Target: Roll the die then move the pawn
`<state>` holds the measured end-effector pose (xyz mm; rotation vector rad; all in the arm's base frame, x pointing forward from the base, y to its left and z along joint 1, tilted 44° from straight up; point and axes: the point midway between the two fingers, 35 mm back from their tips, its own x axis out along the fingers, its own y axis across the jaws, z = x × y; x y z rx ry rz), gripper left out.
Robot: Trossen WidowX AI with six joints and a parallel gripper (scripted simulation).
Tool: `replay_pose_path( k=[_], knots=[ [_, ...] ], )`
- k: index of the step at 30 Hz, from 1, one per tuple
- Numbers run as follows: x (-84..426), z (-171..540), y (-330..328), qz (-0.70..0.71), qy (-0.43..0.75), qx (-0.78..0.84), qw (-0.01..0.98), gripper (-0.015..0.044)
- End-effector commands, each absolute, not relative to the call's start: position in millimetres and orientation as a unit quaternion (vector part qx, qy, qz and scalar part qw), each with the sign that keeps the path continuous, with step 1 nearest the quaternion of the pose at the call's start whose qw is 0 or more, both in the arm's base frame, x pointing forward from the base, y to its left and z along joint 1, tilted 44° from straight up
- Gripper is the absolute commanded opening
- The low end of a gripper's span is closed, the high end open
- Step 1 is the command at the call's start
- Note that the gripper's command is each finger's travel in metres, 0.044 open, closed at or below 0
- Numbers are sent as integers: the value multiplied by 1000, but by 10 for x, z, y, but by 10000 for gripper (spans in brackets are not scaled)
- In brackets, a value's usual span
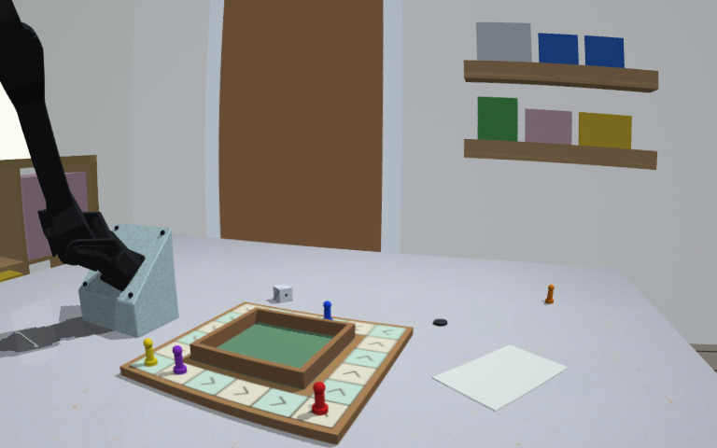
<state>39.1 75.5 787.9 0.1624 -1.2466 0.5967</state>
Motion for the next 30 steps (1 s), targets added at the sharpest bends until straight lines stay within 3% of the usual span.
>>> replay_pose_path(
  k=[1,5,17,30],
  knots=[
    [379,7883,738,275,-576,77,766,374],
    [174,7940,383,277,-604,123,737,275],
    [-52,7882,-1119,254,-668,306,629,275],
    [700,7380,-2476,186,-648,502,542,275]
  ],
)
